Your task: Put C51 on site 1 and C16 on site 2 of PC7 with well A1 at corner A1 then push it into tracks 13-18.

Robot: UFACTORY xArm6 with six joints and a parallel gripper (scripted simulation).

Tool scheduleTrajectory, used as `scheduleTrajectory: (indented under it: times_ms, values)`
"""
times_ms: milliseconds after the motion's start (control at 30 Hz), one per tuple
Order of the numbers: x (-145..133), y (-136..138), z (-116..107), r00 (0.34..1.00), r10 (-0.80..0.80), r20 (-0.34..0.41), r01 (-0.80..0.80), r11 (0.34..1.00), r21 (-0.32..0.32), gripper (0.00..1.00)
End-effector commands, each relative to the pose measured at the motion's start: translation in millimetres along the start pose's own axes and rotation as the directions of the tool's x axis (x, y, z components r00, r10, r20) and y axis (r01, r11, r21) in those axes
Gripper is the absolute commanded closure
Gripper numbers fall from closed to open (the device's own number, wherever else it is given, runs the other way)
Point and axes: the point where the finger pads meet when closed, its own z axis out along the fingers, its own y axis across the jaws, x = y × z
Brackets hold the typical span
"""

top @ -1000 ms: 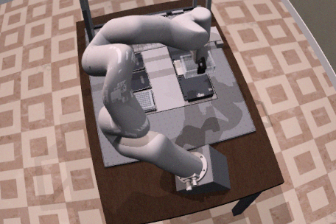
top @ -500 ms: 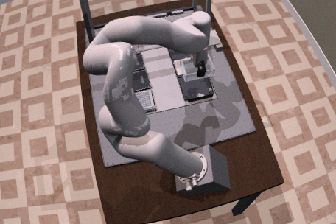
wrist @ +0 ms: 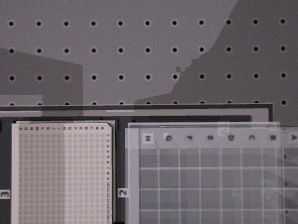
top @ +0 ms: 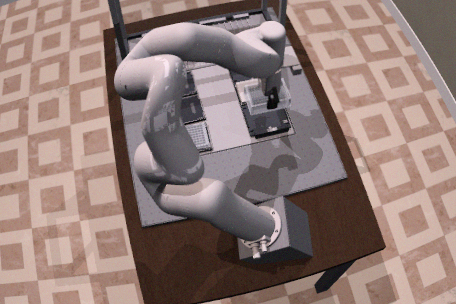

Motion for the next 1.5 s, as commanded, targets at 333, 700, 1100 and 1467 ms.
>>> scheduleTrajectory:
  times_ms: [333, 700, 1100, 1467]
  values:
    - [1, -1, 21, 1.000, -0.001, -0.002, 0.001, 1.000, 0.003, 1.00]
    - [1, -1, 36, 1.000, -0.001, -0.002, 0.001, 1.000, 0.003, 1.00]
    - [0, -1, 53, 1.000, -0.001, -0.002, 0.001, 1.000, 0.003, 1.00]
    - [0, -1, 69, 1.000, -0.001, -0.002, 0.001, 1.000, 0.003, 1.00]
